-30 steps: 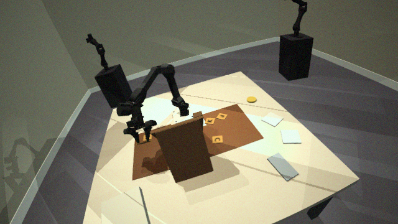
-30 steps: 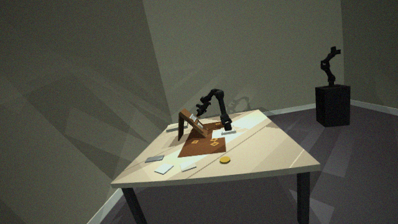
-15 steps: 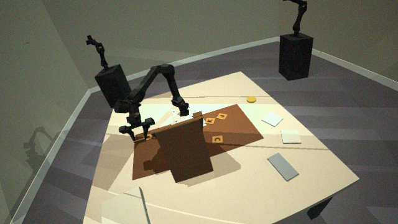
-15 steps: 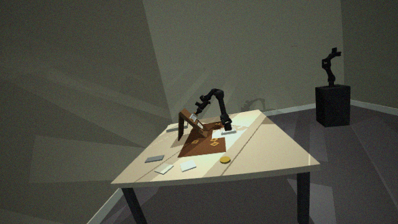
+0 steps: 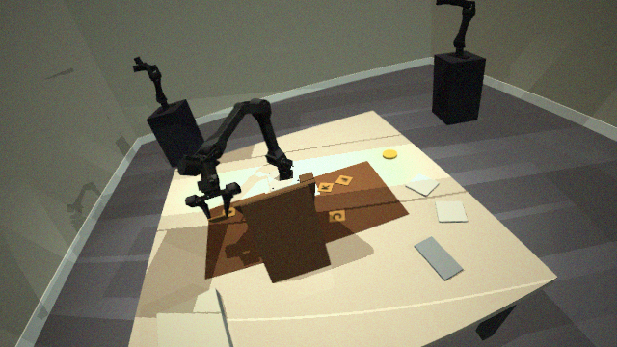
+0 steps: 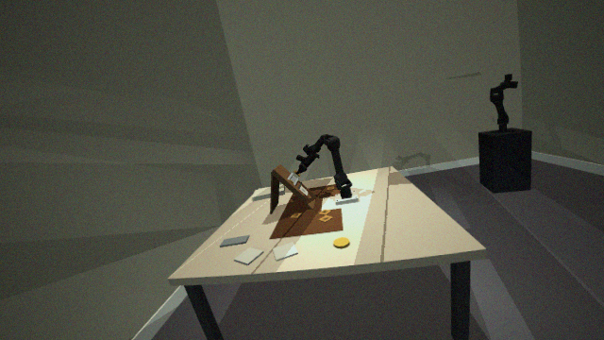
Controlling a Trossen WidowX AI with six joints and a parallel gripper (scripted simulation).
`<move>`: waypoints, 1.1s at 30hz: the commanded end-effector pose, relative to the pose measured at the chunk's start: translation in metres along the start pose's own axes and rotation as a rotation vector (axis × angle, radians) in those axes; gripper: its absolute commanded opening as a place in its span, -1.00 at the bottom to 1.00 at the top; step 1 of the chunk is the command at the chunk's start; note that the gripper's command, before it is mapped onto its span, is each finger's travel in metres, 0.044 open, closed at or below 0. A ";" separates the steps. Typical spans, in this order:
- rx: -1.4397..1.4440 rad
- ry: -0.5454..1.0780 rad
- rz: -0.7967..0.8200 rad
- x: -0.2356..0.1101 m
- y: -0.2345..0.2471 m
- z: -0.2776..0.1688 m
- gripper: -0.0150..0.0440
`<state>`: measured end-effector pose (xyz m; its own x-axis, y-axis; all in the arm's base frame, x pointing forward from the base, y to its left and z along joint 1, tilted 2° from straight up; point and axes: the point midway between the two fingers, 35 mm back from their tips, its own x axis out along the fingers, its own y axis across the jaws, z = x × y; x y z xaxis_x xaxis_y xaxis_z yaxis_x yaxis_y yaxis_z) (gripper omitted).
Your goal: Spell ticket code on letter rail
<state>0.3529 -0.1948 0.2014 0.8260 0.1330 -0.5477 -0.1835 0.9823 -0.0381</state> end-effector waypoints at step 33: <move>-0.002 -0.004 0.000 -0.003 0.020 0.002 -0.49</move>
<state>0.3494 -0.1776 0.2027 0.8257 0.1402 -0.5464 -0.1899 0.9812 -0.0352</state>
